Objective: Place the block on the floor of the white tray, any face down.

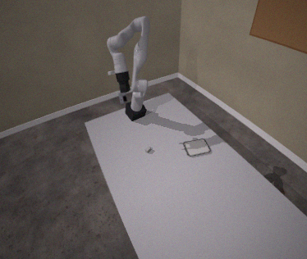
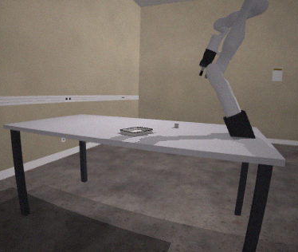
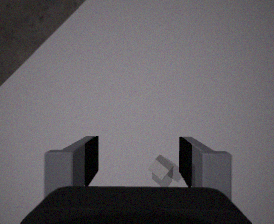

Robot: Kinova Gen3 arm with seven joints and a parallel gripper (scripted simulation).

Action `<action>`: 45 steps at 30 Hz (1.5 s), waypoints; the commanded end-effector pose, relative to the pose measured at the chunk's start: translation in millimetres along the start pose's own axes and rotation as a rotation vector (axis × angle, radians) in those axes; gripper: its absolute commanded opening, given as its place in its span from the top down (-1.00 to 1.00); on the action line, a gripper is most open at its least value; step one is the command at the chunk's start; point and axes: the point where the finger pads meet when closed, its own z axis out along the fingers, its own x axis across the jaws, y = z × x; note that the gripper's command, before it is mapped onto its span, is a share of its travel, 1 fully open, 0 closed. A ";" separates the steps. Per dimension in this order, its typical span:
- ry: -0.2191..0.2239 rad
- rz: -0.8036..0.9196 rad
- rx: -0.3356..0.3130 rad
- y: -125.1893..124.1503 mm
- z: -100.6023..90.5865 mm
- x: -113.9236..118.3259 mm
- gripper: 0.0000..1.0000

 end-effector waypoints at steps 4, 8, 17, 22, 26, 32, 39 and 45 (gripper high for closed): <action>0.005 0.049 -0.006 6.7 5.8 -7.4 -1.00; 0.008 0.079 -0.010 10.7 9.4 -11.3 -1.00; 0.036 0.293 -0.031 37.4 38.6 -35.8 -1.00; 0.063 0.473 -0.038 56.8 65.4 -50.6 -1.00; 0.076 0.556 -0.037 64.8 78.3 -55.9 -1.00; 0.117 0.837 -0.018 87.5 123.4 -66.8 -1.00; 0.157 1.198 0.048 106.4 182.9 -66.5 -1.00; 0.168 1.402 0.107 111.9 216.5 -59.3 -1.00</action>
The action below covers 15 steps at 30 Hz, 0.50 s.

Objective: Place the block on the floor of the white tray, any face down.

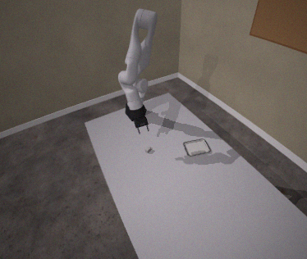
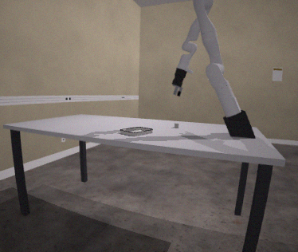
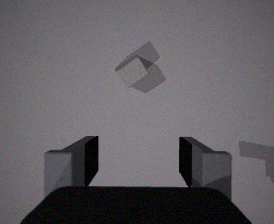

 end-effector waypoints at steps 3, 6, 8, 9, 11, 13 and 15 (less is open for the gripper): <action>-0.047 0.301 0.057 -0.3 54.5 3.8 -1.00; -0.072 0.440 0.084 -7.1 76.9 4.1 -1.00; -0.092 0.525 0.101 -12.6 90.4 3.8 -1.00; -0.102 0.564 0.109 -15.6 96.6 3.5 -1.00; -0.123 0.638 0.124 -21.8 108.1 2.8 -1.00; -0.123 0.638 0.124 -21.8 108.1 2.8 -1.00; -0.144 0.705 0.136 -28.1 118.1 1.9 -1.00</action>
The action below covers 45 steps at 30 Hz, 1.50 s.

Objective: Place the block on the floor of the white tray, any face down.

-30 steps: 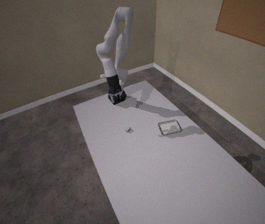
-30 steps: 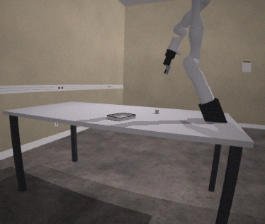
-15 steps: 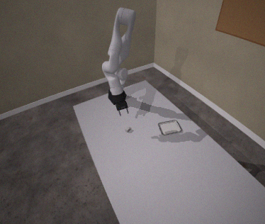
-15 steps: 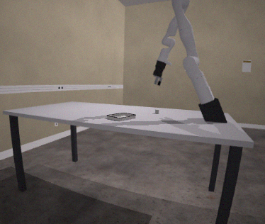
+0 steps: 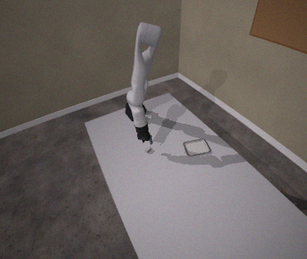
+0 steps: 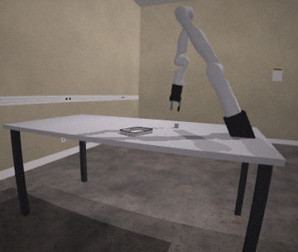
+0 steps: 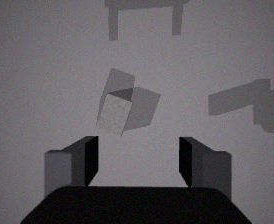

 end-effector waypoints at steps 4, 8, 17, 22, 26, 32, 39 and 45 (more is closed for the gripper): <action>-0.070 0.182 0.017 -8.3 32.2 -6.7 -1.00; -0.100 0.259 0.025 -13.9 44.2 -12.1 -1.00; -0.126 0.323 0.031 -19.1 54.1 -17.2 -1.00; -0.130 0.331 0.032 -19.8 55.3 -17.9 -1.00; -0.130 0.331 0.032 -19.8 55.3 -17.9 -1.00; -0.130 0.331 0.032 -19.8 55.3 -17.9 -1.00; -0.130 0.331 0.032 -19.8 55.3 -17.9 -0.71; -0.130 0.331 0.032 -19.8 55.3 -17.9 -0.71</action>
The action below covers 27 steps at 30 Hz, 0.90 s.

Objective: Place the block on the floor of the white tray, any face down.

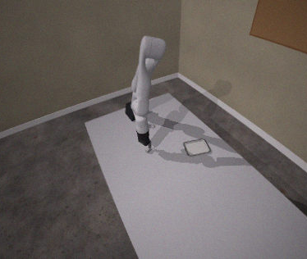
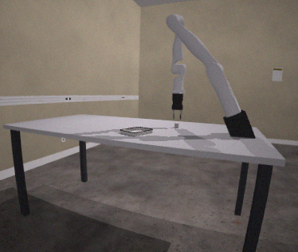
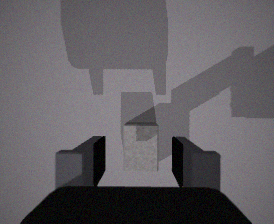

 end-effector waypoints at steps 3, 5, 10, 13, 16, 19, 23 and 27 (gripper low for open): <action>0.001 0.000 -0.001 0.3 -0.3 0.2 -0.71; 0.001 0.000 -0.001 0.3 -0.3 0.2 -0.71; 0.001 0.000 -0.001 0.3 0.7 0.3 -0.71; 0.001 0.000 -0.001 0.3 2.6 0.4 -0.71; 0.000 0.000 0.000 0.4 5.5 0.6 -0.71; 0.000 0.000 0.000 0.4 8.9 0.7 -0.71; 0.000 0.000 0.000 0.5 11.3 0.9 -0.71; 0.000 0.000 0.000 0.5 16.0 1.1 -0.71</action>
